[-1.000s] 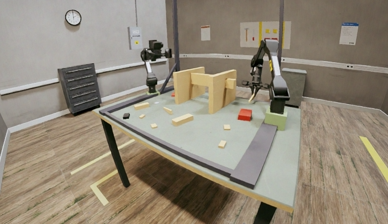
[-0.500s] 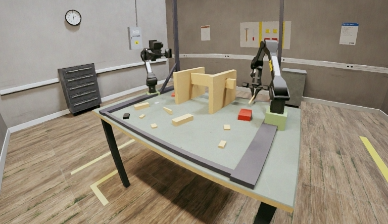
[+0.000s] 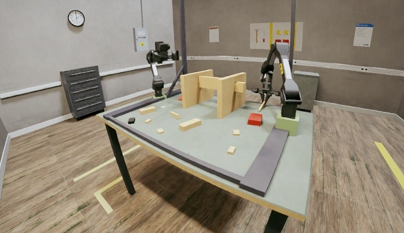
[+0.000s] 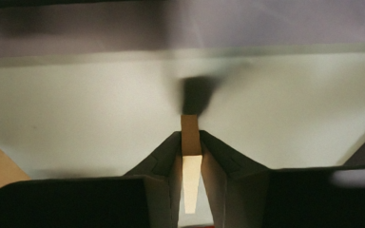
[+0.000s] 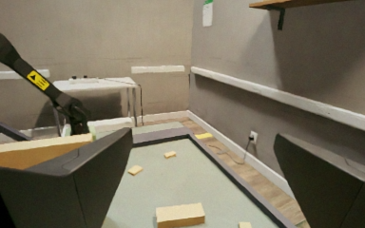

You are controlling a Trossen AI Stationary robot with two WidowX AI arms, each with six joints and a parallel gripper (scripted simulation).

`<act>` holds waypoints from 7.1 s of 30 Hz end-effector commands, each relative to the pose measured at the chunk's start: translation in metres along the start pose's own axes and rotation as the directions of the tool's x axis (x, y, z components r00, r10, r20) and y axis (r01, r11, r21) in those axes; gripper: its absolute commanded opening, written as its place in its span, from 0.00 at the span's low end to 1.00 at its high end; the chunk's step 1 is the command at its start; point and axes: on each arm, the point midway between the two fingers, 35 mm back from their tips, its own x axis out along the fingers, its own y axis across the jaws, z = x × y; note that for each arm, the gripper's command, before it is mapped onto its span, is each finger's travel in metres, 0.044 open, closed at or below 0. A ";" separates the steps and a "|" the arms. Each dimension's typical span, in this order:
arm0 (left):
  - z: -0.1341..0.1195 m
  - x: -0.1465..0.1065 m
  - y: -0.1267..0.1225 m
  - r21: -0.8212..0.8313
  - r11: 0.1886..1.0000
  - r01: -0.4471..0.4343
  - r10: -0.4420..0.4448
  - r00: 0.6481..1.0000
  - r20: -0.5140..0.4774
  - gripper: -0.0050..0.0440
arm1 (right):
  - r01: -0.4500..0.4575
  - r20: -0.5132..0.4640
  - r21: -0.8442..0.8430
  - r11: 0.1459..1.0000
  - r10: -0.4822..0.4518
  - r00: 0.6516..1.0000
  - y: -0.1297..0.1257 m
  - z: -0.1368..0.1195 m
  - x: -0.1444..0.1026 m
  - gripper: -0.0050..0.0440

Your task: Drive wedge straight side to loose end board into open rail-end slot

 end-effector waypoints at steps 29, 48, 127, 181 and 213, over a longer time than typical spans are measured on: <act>0.002 0.004 0.002 -0.007 1.000 -0.007 0.007 1.000 0.004 0.30 | 0.000 0.015 0.000 1.000 0.000 1.000 0.000 0.006 -0.001 0.92; 0.001 -0.018 0.006 -0.015 1.000 -0.027 0.028 0.999 0.041 0.30 | 0.000 0.015 0.000 1.000 0.000 1.000 0.000 0.006 -0.001 0.92; -0.171 -0.309 0.091 -0.698 0.710 -0.091 0.664 0.416 0.621 0.64 | 0.000 0.016 0.000 1.000 0.000 1.000 0.000 0.007 -0.001 0.64; -0.245 -0.183 0.153 -0.166 0.977 -0.132 0.208 0.751 0.626 0.64 | -0.927 -0.790 -0.323 0.189 0.486 0.374 0.128 -0.067 0.018 0.64; -0.273 -0.155 0.158 -0.042 0.996 -0.074 0.083 0.728 0.680 0.64 | -0.967 -0.832 -0.199 -0.157 0.548 0.082 0.157 -0.069 -0.008 0.64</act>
